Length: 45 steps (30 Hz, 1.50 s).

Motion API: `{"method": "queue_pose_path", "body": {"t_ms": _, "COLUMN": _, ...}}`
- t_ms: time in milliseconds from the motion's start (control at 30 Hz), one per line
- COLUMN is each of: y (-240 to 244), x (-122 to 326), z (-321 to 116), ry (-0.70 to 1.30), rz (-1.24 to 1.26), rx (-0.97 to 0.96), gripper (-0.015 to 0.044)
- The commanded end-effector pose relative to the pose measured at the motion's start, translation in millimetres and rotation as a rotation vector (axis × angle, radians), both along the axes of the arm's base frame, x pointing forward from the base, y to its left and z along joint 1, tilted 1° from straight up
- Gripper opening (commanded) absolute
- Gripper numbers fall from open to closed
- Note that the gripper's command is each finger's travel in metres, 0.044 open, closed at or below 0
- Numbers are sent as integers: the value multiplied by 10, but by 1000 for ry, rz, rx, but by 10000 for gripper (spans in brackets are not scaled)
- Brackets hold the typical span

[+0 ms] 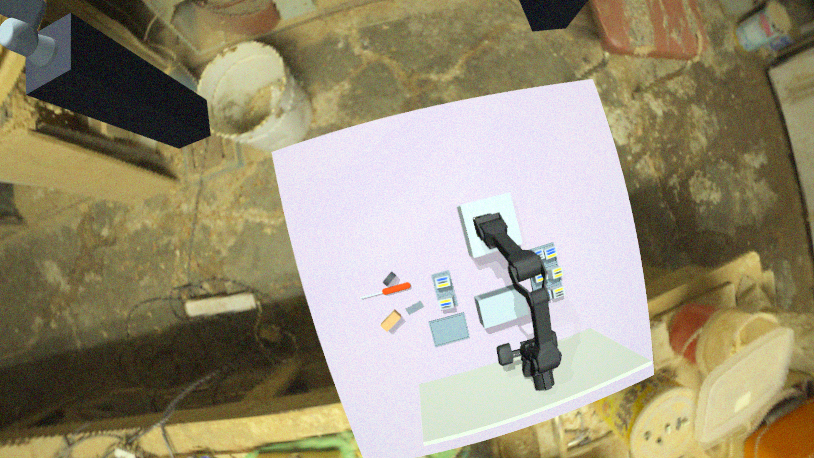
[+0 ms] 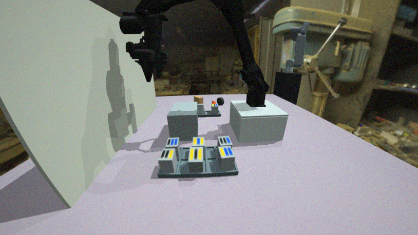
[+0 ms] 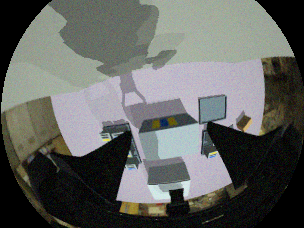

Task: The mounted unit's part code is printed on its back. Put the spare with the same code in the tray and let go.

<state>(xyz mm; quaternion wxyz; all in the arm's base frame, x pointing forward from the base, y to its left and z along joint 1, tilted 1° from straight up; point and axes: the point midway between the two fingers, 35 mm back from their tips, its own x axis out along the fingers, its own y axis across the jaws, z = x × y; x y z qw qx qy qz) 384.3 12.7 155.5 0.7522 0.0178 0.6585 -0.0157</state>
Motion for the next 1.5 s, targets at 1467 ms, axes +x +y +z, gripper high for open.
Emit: {"method": "queue_pose_path", "body": {"t_ms": 1467, "y": 1598, "x": -1603, "z": -770, "ry": 51, "rz": 1624, "rx": -100, "gripper": 440}}
